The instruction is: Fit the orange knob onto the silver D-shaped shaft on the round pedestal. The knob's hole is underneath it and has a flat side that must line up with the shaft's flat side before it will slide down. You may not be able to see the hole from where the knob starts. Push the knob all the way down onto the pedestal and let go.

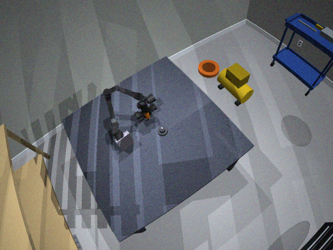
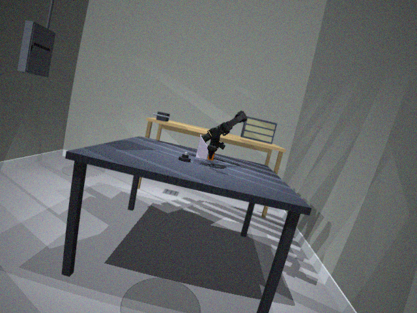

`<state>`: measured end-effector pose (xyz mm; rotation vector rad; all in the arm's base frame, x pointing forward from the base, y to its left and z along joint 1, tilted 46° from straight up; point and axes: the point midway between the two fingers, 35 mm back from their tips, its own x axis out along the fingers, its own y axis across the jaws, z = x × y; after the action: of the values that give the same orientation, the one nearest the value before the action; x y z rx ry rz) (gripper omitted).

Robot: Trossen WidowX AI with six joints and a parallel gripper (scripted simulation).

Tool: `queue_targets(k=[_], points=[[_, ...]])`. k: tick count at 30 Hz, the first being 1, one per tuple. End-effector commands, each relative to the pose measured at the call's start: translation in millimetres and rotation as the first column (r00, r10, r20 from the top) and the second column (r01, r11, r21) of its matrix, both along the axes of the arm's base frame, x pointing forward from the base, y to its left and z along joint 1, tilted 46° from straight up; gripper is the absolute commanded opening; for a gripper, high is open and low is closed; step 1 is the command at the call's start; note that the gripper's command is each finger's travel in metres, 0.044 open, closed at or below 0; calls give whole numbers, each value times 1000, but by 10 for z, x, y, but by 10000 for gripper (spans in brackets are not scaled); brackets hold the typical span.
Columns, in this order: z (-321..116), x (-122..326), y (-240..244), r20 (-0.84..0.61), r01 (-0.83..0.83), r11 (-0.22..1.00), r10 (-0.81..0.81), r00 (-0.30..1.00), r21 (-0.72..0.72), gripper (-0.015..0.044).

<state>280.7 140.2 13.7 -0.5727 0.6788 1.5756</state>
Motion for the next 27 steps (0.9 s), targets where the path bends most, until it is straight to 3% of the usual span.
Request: queue_targets(k=[1, 27], points=[[117, 59, -100, 22, 2, 1000, -2, 1000, -3, 0], [648, 127, -714, 19, 1, 1000, -1, 1000, 7, 0]])
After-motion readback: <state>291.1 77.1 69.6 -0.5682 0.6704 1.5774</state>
